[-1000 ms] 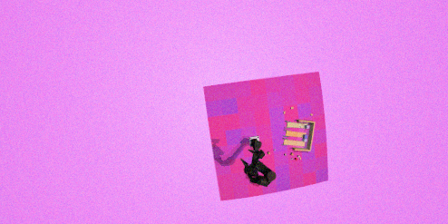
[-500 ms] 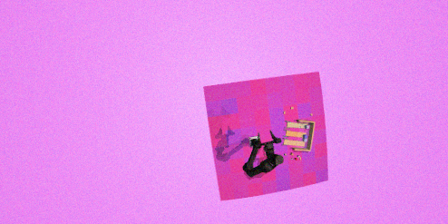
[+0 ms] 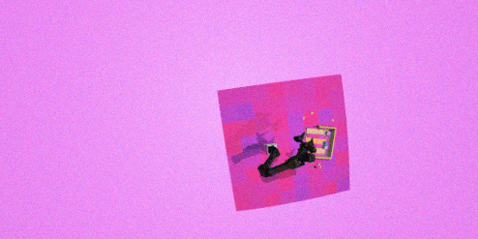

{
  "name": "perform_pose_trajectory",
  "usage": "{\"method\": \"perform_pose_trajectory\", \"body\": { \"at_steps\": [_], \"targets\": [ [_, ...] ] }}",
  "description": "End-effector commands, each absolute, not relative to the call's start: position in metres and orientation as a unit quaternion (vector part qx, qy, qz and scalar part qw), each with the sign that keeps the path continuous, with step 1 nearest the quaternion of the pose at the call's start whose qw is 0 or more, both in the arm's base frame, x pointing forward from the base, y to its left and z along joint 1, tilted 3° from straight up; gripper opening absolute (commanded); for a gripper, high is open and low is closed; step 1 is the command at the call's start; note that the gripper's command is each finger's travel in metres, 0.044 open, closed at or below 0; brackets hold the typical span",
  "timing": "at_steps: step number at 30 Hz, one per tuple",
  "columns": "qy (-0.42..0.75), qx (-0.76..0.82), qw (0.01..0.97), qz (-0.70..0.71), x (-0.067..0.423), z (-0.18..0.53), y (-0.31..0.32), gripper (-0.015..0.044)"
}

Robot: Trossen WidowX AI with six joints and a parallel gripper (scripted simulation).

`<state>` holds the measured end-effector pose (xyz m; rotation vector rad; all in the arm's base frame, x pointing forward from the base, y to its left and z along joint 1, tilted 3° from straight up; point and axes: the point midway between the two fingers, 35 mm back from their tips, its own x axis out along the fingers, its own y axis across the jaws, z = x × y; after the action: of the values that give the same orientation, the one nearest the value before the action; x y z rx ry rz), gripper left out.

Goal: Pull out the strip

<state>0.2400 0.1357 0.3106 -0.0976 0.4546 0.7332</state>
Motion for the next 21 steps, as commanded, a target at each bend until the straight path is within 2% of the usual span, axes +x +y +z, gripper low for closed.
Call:
{"method": "perform_pose_trajectory", "body": {
  "at_steps": [1,9,21],
  "targets": [
    [0.261,-0.021,0.94,0.22,0.284,0.269,0.085,0.04],
    [0.309,0.02,0.951,0.003,0.315,0.203,-0.012,0.04],
    [0.311,0.022,0.95,-0.009,0.315,0.2,-0.017,0.04]
  ]
}}
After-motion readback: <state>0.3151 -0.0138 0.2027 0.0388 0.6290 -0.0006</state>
